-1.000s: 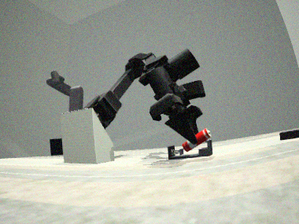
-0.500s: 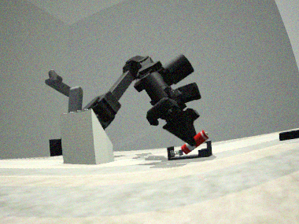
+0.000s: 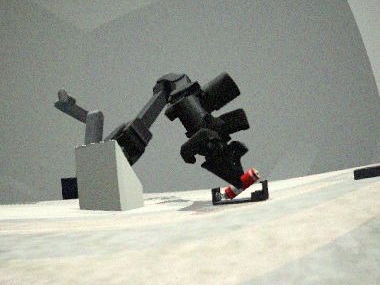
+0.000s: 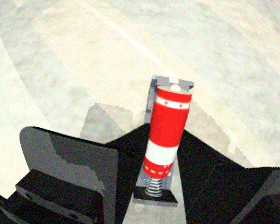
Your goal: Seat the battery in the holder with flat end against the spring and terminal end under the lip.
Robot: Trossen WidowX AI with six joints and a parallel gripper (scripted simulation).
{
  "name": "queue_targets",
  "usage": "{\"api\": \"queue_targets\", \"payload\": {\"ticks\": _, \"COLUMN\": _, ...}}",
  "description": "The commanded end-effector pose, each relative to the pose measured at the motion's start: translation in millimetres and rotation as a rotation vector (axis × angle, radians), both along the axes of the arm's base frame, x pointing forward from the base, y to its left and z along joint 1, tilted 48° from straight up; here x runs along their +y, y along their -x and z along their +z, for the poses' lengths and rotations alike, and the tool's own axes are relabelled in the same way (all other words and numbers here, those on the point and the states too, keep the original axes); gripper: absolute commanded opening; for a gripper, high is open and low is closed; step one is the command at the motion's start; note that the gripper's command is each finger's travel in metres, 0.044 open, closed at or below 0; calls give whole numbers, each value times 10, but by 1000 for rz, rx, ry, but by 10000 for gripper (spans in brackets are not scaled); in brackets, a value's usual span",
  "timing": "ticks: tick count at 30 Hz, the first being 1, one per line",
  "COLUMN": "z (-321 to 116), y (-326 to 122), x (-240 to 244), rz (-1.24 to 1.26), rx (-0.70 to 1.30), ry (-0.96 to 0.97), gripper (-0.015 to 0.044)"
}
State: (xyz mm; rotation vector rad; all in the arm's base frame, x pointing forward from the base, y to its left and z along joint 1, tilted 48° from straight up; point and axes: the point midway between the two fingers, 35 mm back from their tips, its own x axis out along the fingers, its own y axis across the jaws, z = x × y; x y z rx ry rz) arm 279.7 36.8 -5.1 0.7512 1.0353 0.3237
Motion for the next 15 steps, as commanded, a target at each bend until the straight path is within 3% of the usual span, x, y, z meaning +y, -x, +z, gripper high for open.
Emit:
{"api": "queue_targets", "payload": {"ticks": 1, "z": -23, "y": 69, "x": 7, "rz": -3, "rx": 11, "ry": 0, "gripper": 75}}
{"api": "queue_targets", "payload": {"ticks": 15, "z": -20, "y": 149, "x": 11, "rz": 2, "rx": 18, "ry": 1, "gripper": 75}}
